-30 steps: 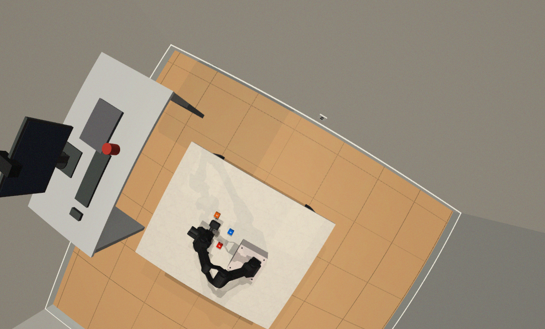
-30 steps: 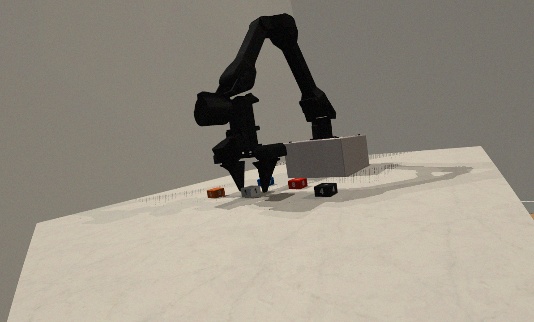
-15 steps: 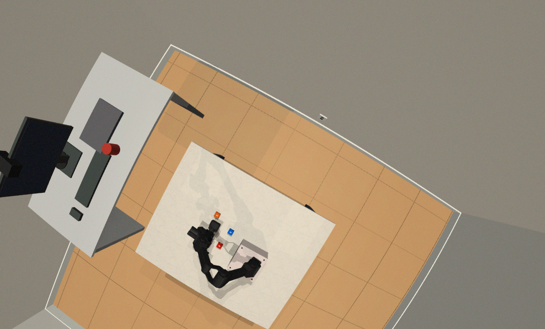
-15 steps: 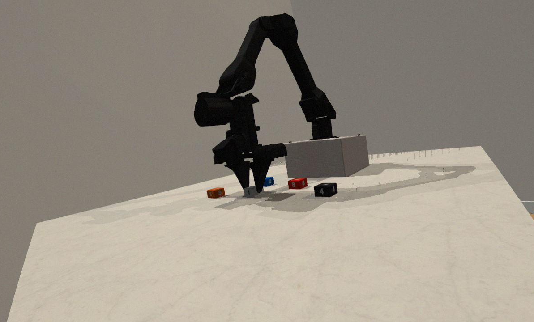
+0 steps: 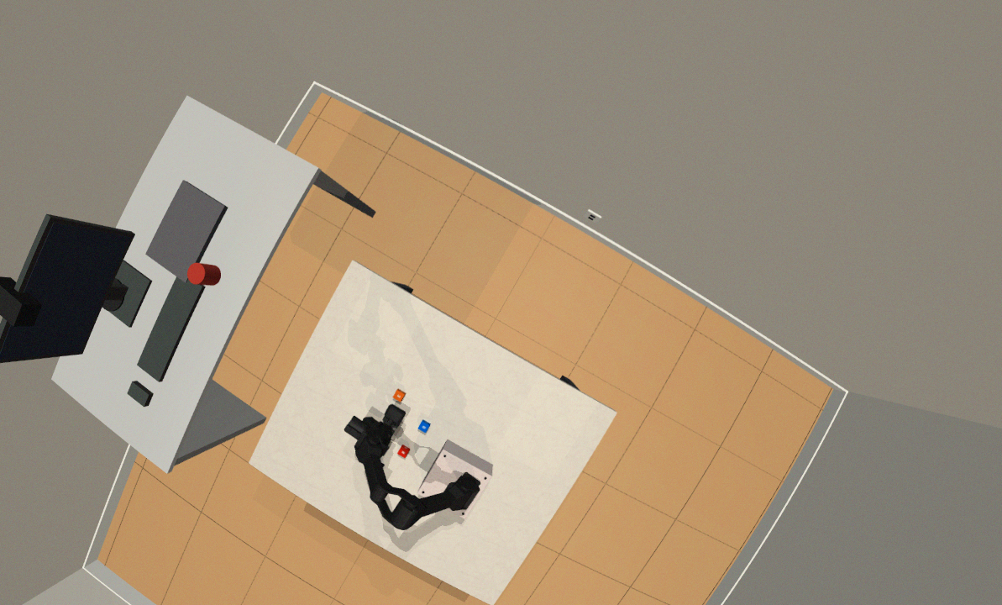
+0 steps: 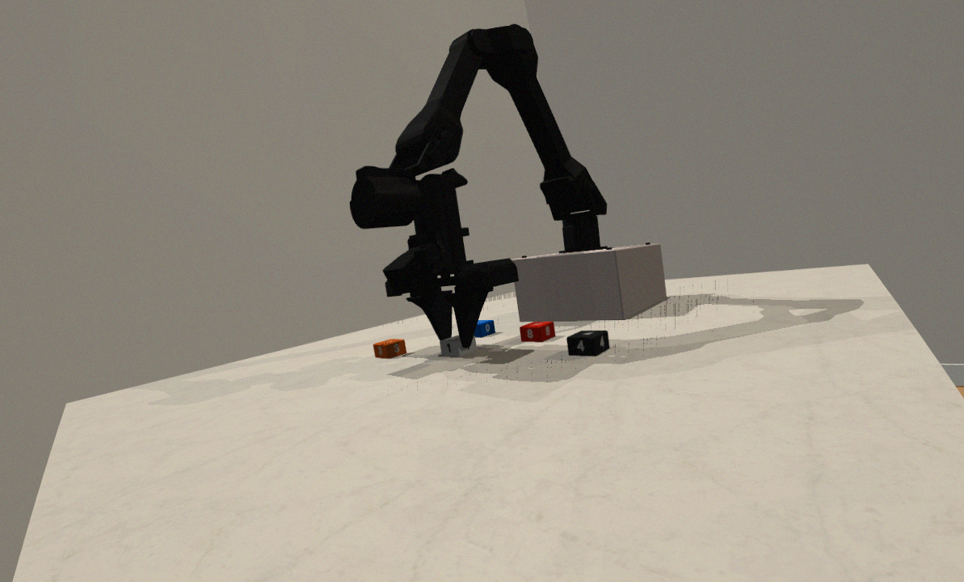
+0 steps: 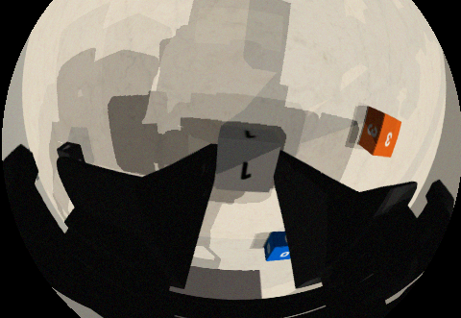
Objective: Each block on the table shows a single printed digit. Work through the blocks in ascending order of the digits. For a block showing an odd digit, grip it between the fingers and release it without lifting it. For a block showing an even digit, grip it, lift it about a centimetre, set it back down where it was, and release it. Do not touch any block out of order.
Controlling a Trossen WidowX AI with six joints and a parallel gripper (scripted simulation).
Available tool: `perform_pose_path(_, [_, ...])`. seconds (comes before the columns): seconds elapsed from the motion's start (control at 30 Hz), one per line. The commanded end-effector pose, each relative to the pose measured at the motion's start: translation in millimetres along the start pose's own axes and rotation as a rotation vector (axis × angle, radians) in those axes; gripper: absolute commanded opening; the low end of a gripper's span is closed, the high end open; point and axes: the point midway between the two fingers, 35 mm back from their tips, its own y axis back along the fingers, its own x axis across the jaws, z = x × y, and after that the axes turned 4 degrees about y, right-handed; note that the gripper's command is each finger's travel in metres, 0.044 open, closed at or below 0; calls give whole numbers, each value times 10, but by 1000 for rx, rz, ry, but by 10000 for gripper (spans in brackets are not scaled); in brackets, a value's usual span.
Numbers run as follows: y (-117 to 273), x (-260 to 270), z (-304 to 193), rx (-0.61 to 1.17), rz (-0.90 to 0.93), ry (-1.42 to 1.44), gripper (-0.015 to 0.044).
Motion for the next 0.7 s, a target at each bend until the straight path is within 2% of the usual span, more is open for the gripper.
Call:
perform_pose_path(0.0, [-5,3,0,0,2,-4,120])
perform_pose_path(0.53, [-5,3,0,0,2,-4,120])
perform_pose_path(0.67, [-5,3,0,0,2,-4,225])
